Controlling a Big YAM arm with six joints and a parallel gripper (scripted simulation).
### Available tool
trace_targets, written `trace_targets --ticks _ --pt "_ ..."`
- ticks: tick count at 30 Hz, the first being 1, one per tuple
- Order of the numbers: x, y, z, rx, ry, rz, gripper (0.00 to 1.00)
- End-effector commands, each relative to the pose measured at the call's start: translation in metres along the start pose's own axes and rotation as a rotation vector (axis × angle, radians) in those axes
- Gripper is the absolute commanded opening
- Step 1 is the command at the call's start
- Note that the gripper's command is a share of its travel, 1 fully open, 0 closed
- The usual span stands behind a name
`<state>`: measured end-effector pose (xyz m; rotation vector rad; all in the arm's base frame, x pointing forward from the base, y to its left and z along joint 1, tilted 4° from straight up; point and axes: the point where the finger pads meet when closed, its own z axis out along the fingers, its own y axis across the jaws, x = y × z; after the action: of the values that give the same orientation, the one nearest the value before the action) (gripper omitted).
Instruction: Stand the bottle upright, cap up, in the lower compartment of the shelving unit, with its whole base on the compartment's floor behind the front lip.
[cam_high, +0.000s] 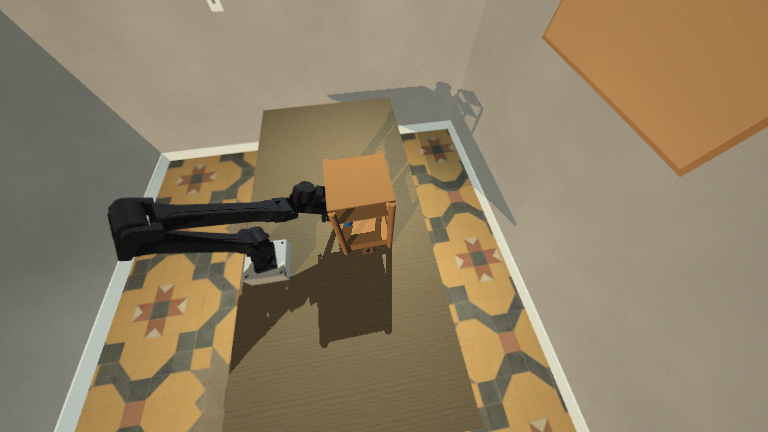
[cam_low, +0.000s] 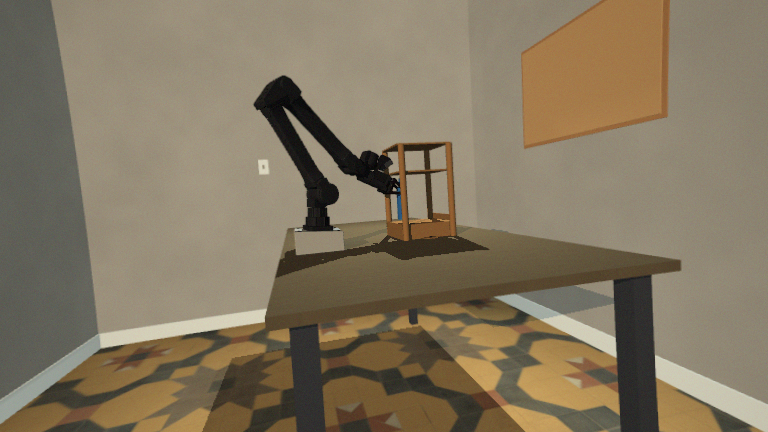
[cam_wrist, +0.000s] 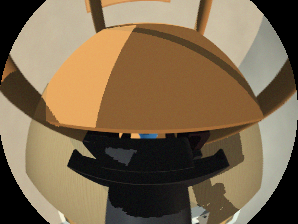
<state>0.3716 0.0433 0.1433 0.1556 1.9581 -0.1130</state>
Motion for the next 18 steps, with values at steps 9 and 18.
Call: trace_targets --ticks 9,18 --pt "-0.023 0.003 0.001 -0.011 -0.063 0.019 0.30" --pt "-0.006 -0.001 0.001 -0.005 -0.042 0.009 0.30"
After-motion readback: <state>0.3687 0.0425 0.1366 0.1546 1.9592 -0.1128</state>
